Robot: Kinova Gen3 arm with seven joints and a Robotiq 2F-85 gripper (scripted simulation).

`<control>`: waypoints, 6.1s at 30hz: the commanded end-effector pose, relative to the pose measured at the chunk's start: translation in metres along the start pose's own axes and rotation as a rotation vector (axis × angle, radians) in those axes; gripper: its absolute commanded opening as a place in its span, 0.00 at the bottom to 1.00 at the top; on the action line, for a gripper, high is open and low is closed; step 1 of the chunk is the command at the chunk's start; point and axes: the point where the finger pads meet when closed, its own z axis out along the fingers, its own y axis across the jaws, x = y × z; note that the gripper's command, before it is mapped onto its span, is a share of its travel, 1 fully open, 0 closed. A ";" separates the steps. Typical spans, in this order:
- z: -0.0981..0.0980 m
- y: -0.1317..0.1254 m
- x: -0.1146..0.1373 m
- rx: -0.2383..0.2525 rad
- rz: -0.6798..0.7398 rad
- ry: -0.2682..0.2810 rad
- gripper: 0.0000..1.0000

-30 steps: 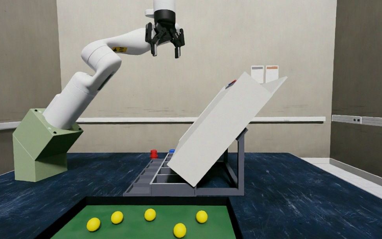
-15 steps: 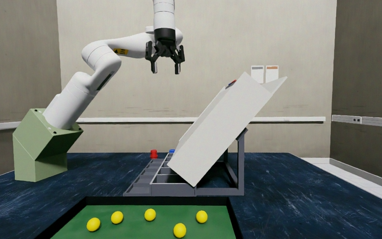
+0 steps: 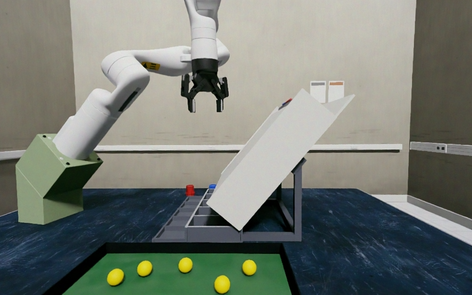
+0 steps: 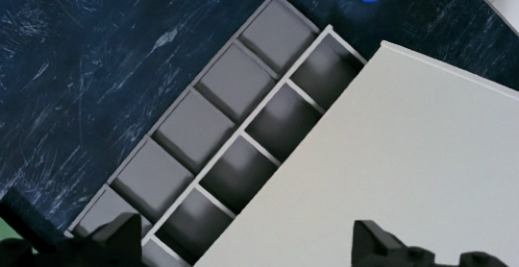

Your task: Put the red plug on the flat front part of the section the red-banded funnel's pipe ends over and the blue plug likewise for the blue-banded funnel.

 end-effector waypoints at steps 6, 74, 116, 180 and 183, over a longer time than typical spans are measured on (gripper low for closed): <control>0.000 0.000 0.000 0.045 -0.478 -0.010 1.00; 0.000 -0.002 -0.003 0.098 -2.381 0.051 1.00; 0.000 -0.002 -0.003 0.092 -1.382 -0.002 1.00; -0.001 0.000 0.000 0.047 0.598 -0.070 1.00; -0.001 0.000 0.000 0.047 0.598 -0.070 1.00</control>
